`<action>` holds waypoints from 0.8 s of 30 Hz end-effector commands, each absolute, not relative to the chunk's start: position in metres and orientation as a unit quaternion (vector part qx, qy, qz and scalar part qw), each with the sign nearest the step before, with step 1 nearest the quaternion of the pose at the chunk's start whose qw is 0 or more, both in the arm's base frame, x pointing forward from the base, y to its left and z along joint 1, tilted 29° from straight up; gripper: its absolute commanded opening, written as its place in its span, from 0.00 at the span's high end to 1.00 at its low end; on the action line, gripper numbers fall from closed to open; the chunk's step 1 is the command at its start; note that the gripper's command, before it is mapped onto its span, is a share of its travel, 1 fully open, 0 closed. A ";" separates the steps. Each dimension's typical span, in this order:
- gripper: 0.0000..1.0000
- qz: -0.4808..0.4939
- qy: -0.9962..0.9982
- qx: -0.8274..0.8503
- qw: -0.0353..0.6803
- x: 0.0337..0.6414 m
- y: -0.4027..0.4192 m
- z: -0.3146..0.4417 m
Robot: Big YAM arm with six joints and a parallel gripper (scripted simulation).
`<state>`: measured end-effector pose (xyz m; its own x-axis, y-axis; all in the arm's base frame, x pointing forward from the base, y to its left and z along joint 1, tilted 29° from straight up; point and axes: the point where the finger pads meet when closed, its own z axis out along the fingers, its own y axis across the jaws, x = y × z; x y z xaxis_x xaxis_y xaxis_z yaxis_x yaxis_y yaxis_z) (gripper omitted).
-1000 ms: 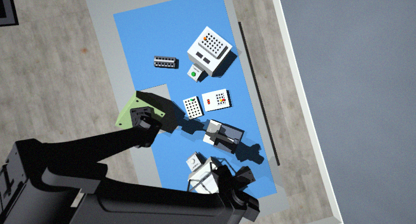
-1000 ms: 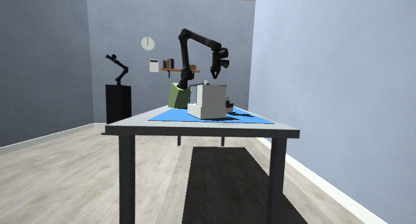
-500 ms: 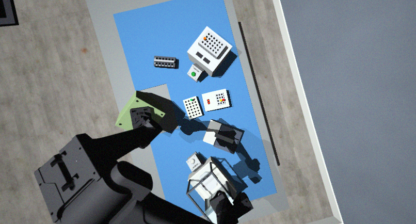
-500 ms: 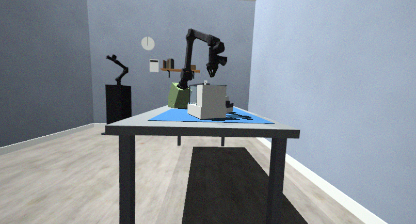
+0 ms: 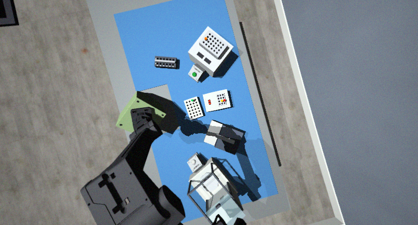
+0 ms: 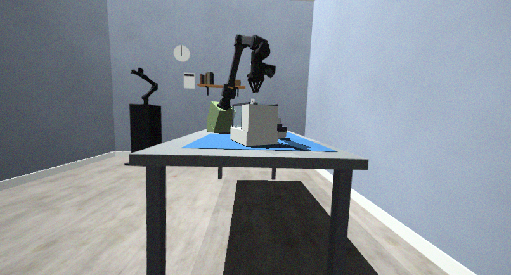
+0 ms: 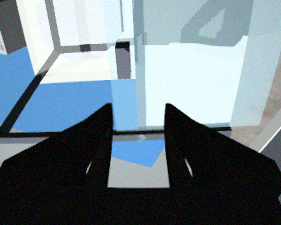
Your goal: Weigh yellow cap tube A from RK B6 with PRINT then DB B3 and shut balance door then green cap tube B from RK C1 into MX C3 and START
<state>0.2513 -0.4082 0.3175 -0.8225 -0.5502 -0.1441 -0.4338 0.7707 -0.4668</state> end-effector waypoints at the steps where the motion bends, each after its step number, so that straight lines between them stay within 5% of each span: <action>1: 0.70 -0.224 0.923 -0.284 0.133 0.250 -0.419 0.338; 24: 0.70 -0.215 0.923 -0.289 0.134 0.253 -0.390 0.325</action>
